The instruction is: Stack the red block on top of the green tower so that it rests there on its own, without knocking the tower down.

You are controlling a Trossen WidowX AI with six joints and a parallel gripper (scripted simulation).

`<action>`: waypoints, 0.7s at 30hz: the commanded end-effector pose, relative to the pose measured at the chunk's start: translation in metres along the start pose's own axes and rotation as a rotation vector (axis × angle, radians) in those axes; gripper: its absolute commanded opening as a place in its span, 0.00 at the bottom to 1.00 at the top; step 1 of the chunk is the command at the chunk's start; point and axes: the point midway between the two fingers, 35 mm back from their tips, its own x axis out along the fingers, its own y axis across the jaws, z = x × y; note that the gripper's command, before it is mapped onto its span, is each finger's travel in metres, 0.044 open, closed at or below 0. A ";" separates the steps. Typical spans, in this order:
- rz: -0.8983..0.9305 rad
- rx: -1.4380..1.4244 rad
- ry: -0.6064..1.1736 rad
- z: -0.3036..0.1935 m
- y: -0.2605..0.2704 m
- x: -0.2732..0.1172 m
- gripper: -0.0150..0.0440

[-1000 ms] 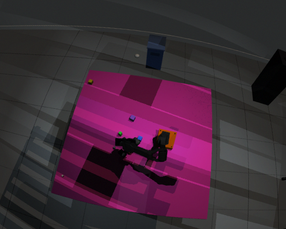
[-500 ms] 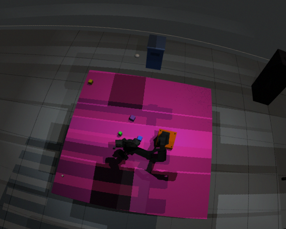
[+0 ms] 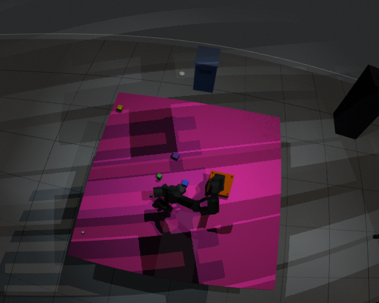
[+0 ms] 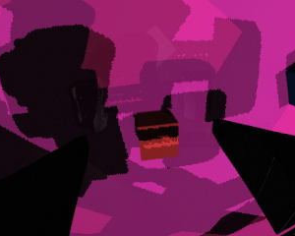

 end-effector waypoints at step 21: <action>-0.007 0.010 0.001 0.001 -0.002 0.002 0.60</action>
